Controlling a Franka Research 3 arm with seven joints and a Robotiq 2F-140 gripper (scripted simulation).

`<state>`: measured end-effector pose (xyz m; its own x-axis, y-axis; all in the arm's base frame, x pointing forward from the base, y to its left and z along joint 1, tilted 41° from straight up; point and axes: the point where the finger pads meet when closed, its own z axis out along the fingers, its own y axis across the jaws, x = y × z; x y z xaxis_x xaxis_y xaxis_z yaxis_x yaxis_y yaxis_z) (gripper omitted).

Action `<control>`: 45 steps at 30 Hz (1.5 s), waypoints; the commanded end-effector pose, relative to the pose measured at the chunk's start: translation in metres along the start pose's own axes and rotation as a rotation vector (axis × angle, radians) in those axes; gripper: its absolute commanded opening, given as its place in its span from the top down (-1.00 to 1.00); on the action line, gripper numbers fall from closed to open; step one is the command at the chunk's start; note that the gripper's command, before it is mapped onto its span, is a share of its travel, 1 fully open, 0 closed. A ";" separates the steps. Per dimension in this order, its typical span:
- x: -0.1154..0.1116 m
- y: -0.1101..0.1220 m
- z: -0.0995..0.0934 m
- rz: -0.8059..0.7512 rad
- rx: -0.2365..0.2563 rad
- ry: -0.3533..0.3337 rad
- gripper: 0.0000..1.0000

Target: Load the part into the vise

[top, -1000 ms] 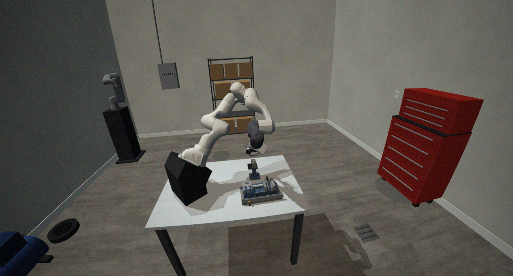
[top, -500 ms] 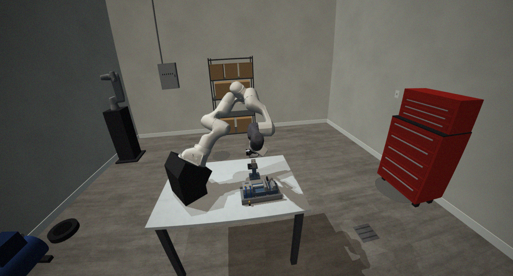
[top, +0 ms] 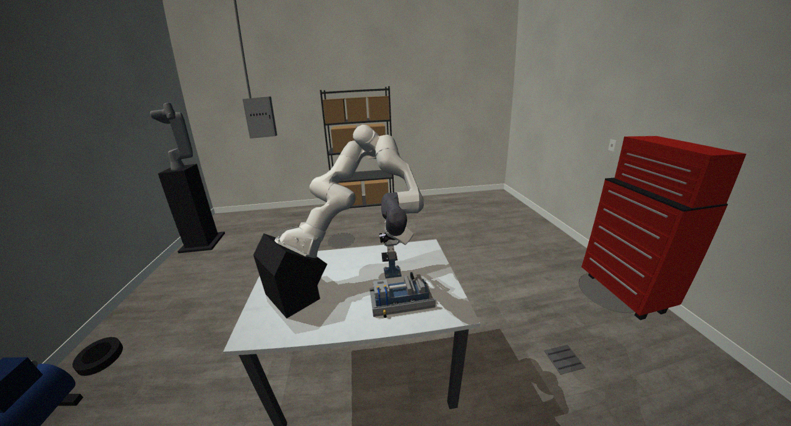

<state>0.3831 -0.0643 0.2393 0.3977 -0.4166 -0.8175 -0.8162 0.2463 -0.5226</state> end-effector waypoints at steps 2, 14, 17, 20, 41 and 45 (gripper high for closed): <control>0.007 0.002 0.003 0.012 -0.005 0.011 1.00; 0.014 0.002 0.009 0.012 -0.005 0.011 1.00; 0.016 0.002 0.011 0.012 -0.005 0.011 1.00; 0.018 0.002 0.013 0.012 -0.005 0.011 1.00; 0.025 0.002 0.020 0.012 -0.005 0.011 1.00; 0.027 0.002 0.022 0.012 -0.005 0.011 1.00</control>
<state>0.4012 -0.0553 0.2143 0.3941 -0.4210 -0.8170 -0.8176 0.2454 -0.5208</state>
